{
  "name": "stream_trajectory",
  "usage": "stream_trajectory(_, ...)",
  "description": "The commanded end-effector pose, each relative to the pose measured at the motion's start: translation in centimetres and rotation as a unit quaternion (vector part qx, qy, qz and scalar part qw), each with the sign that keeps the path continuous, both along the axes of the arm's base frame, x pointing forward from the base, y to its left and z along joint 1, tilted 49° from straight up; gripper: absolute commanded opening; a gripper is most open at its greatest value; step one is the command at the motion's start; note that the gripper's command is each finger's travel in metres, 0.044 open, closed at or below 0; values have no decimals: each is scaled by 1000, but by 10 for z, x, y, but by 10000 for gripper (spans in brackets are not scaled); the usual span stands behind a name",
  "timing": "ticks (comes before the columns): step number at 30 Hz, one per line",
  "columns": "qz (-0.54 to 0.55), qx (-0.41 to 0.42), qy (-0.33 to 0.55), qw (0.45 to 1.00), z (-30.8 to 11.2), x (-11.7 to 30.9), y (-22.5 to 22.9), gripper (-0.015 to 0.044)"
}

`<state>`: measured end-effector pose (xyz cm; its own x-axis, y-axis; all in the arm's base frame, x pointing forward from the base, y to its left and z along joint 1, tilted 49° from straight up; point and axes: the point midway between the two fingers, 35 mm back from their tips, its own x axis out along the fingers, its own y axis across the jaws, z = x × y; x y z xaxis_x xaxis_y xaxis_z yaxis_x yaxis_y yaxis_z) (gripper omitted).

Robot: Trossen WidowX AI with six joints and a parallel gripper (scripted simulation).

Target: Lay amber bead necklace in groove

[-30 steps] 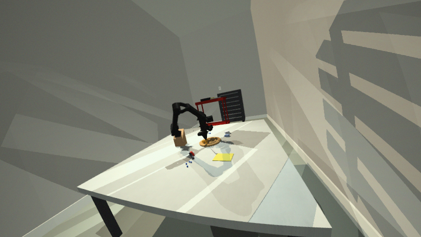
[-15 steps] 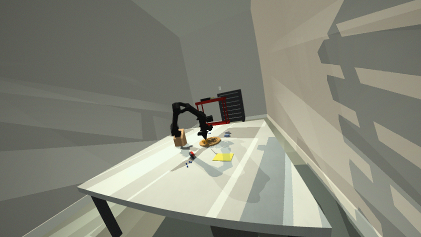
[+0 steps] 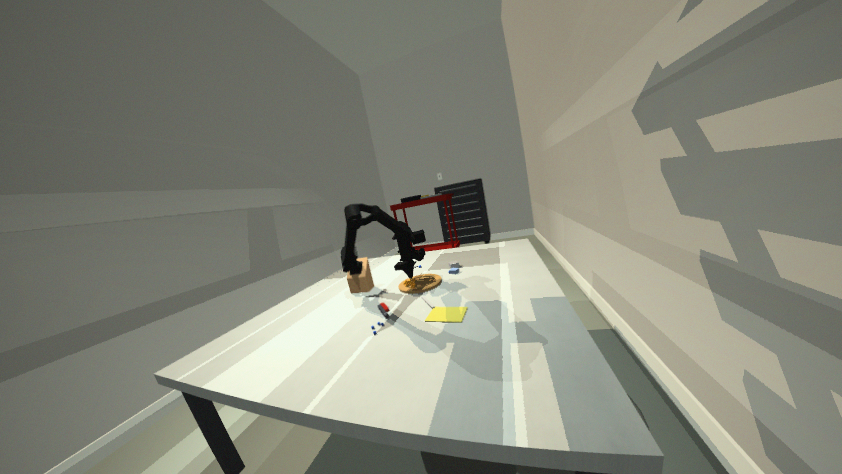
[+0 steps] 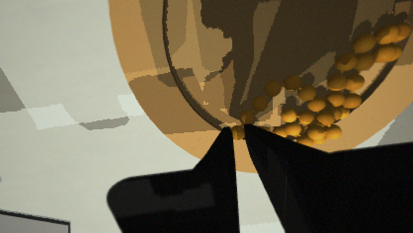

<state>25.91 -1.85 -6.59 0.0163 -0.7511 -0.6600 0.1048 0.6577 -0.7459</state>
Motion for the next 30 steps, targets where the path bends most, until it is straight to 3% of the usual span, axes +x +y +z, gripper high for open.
stream_trajectory(1,-1,2,1,1000,-4,-1,-3,0)
stream_trajectory(2,-1,2,1,1000,-5,-1,-4,0)
stream_trajectory(19,0,1,1,1000,-1,0,0,440)
stream_trajectory(30,0,1,1,1000,-1,0,0,440)
